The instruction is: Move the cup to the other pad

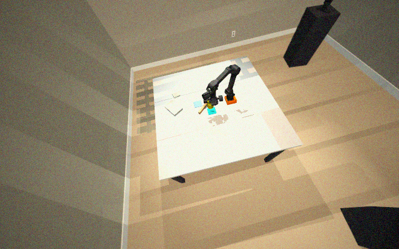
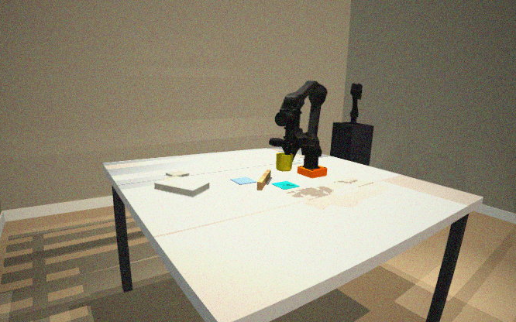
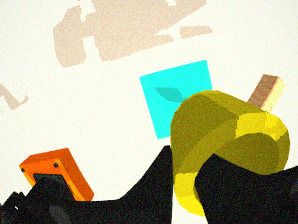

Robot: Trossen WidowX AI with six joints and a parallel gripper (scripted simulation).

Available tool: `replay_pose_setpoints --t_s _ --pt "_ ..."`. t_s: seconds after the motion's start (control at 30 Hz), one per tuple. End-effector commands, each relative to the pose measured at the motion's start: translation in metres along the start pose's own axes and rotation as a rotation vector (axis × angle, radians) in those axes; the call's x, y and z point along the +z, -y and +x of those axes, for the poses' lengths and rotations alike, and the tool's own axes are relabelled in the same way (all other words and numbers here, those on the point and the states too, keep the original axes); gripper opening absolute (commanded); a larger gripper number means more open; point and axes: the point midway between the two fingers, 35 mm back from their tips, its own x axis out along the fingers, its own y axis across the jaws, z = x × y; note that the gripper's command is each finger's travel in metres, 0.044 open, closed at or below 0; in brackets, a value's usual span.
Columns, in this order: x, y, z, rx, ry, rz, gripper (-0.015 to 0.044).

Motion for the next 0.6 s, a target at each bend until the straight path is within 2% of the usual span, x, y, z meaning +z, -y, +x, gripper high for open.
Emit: replay_pose_setpoints --t_s 0.0,0.57 --pt "0.002 -0.007 0.001 0.003 -0.006 0.004 0.0" --pt "0.003 -0.007 0.018 0.003 -0.006 0.004 0.0"
